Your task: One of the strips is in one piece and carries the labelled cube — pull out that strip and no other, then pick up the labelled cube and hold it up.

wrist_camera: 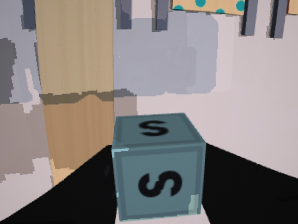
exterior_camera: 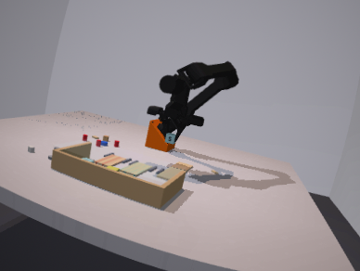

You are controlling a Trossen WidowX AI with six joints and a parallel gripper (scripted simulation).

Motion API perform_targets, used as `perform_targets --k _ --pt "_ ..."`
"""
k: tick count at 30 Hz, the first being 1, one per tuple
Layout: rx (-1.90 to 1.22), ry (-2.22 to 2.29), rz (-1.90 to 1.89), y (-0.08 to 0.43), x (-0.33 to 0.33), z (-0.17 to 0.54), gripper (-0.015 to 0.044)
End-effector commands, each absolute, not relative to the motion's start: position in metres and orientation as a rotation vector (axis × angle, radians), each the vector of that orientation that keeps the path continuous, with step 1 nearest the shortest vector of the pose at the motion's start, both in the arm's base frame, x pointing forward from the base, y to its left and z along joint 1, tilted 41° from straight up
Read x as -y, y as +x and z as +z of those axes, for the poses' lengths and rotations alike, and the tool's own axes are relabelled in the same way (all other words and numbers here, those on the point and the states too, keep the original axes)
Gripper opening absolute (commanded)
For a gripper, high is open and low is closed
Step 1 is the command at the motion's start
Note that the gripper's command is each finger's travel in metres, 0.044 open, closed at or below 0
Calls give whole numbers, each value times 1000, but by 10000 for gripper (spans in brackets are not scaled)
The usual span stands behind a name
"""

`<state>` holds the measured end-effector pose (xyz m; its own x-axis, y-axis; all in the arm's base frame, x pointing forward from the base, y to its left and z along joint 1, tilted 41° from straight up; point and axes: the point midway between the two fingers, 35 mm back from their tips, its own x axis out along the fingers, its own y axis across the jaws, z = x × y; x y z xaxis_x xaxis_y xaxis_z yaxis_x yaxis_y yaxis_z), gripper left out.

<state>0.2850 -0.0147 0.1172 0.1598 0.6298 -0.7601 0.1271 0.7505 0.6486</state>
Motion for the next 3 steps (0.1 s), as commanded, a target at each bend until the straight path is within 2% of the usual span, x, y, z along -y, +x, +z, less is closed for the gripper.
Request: perform_targets --k 1,3 --pt "-1389 670 403 285 15 117 0" --pt "-1389 670 403 285 15 117 0"
